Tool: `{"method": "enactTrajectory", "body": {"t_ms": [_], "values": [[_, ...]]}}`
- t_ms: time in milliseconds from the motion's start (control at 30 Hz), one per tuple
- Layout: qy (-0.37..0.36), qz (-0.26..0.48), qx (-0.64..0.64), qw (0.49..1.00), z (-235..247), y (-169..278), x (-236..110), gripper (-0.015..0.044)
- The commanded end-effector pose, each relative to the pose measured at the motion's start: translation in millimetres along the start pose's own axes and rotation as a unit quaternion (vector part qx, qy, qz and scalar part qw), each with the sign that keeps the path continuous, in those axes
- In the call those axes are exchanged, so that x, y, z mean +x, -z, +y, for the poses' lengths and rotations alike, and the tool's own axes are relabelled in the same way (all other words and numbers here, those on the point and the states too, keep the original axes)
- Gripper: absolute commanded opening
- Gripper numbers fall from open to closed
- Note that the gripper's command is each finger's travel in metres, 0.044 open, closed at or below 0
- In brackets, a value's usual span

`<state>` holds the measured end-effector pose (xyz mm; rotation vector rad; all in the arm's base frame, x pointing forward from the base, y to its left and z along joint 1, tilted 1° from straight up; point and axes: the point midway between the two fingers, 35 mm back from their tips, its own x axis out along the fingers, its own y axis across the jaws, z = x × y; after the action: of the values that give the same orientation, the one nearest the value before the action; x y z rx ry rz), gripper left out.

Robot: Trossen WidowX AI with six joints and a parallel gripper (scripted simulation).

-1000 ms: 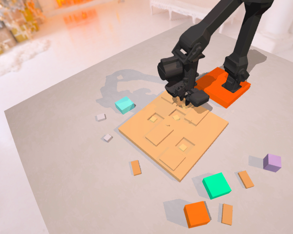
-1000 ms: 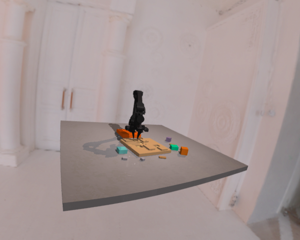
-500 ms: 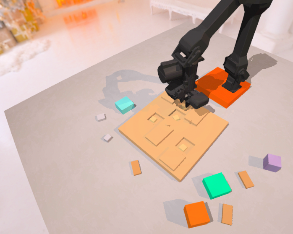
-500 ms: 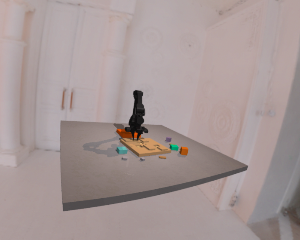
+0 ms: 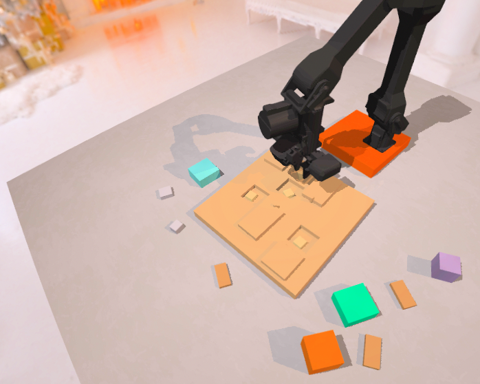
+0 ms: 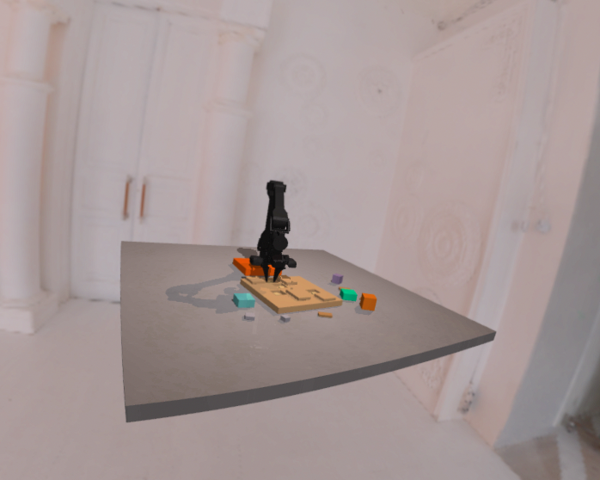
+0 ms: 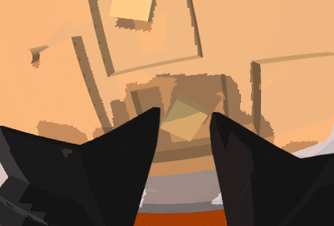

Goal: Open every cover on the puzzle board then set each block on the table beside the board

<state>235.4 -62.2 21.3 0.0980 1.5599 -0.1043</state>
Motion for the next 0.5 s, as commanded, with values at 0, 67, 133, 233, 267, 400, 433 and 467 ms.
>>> {"method": "enactTrajectory", "body": {"t_ms": [0, 67, 133, 233, 267, 400, 433, 467], "values": [[0.000, 0.006, 0.001, 1.000, -0.1, 2.4, 5.4, 0.0144], [0.000, 0.006, 0.001, 1.000, -0.1, 2.4, 5.4, 0.0144], [0.000, 0.006, 0.001, 1.000, -0.1, 2.4, 5.4, 0.0144], [0.000, 0.002, 0.000, 1.000, 0.1, 0.9, 2.8, 0.0124], [0.000, 0.002, 0.000, 1.000, 0.1, 0.9, 2.8, 0.0117], [0.000, 0.002, 0.000, 1.000, 0.1, 0.9, 2.8, 0.0090], [0.000, 0.002, 0.000, 1.000, 0.1, 0.9, 2.8, 0.0084], [0.000, 0.002, 0.000, 1.000, 0.1, 0.9, 2.8, 0.0080]]}}
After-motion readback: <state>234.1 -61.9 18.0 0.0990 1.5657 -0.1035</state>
